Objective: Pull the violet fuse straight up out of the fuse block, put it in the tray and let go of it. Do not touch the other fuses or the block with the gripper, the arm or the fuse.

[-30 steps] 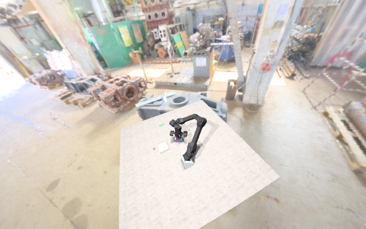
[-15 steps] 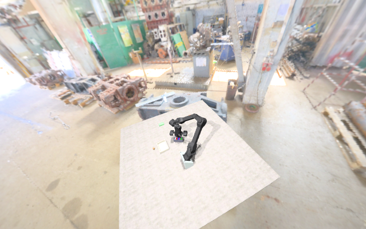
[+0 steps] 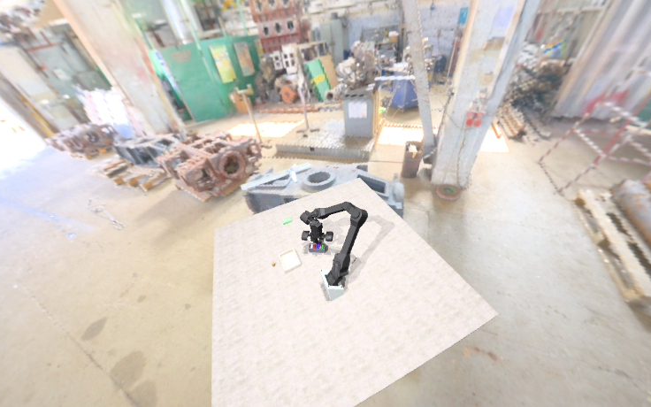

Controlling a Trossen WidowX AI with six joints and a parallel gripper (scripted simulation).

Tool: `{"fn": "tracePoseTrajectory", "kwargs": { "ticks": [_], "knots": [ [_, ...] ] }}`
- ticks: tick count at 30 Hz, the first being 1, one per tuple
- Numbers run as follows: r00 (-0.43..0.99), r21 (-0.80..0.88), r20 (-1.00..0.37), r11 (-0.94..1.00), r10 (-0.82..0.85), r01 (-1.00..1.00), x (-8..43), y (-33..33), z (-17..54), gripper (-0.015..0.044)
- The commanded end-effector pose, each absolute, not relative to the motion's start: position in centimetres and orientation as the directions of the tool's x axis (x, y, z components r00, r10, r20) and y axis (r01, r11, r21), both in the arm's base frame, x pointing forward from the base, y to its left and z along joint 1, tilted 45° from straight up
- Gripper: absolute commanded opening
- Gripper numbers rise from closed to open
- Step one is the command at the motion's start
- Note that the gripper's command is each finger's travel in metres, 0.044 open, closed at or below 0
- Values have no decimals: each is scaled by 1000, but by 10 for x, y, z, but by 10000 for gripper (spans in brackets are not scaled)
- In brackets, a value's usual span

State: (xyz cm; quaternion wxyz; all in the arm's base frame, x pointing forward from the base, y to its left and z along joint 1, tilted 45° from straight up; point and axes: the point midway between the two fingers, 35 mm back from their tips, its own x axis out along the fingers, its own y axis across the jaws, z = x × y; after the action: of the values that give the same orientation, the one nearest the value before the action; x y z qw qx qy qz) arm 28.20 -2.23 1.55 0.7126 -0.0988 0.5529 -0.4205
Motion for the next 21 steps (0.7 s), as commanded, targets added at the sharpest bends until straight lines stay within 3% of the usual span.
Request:
{"fn": "tracePoseTrajectory", "kwargs": {
  "ticks": [1, 21],
  "knots": [
    [37, -601, -708, 629, -705, 493, 282, -19, 17, 0],
    [37, -601, -708, 629, -706, 493, 282, -11, 26, 0]
  ]
}}
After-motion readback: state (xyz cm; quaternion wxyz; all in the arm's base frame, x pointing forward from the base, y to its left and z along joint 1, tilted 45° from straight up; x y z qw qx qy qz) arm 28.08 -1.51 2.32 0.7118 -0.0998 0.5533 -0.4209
